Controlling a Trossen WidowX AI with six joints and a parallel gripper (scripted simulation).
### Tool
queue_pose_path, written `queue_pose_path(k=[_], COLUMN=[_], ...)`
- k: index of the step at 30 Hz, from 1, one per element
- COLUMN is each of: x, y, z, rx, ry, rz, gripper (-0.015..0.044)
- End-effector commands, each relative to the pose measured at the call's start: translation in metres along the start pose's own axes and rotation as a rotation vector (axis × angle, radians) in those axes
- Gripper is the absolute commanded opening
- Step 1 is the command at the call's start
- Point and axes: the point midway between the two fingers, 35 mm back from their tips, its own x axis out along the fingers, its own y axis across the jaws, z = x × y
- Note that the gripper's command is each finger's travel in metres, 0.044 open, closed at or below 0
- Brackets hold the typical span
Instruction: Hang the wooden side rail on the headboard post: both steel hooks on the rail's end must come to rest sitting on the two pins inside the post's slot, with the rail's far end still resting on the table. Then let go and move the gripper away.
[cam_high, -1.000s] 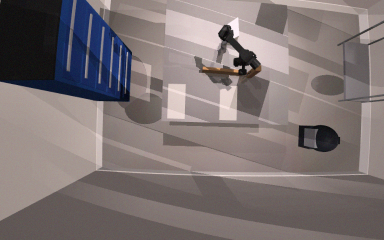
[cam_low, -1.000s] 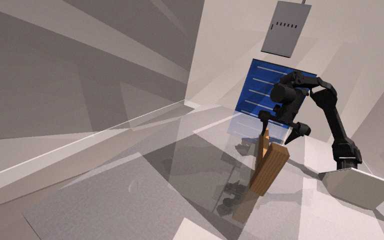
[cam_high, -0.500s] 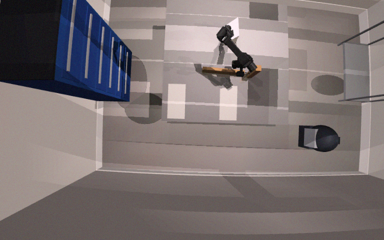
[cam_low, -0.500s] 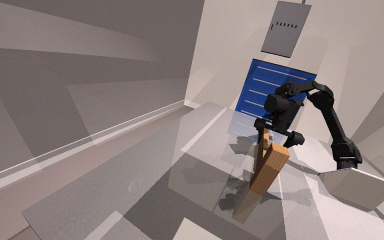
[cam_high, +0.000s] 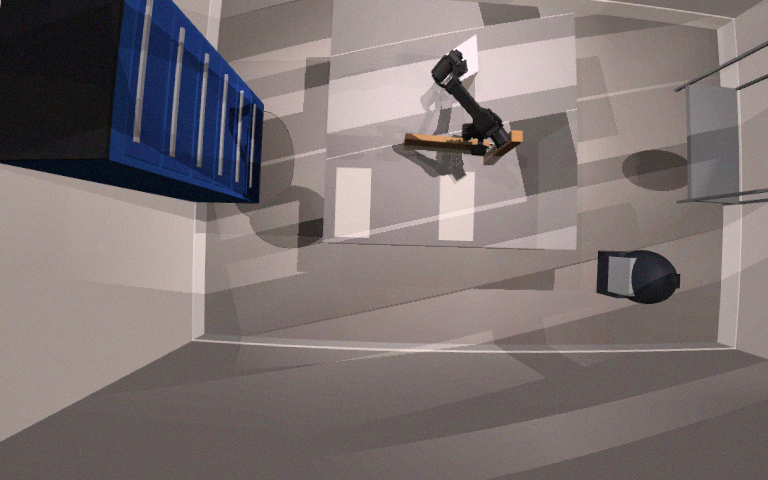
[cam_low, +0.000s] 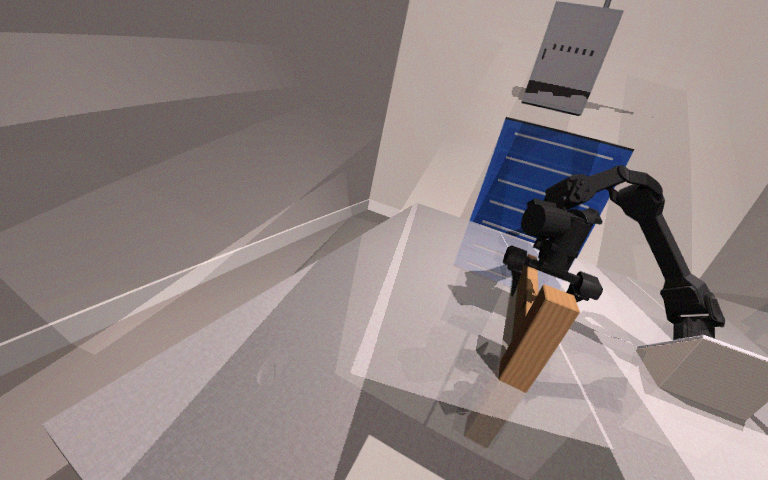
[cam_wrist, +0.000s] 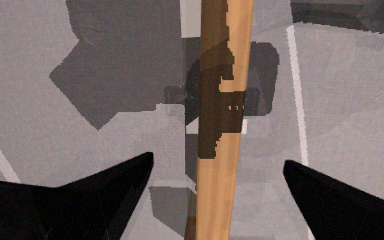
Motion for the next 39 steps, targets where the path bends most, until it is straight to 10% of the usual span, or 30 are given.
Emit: queue_pose_path(k=[1, 31, 39], x=[0.007, 0.052, 0.052], y=[0.001, -0.001, -0.001], z=[0.000, 0.002, 0.002], rx=[-0.004, -0.003, -0.003], ry=[-0.004, -0.008, -0.008], rz=[0.004, 0.004, 0.004], gripper=[0.0440, 0.0440, 0.0230])
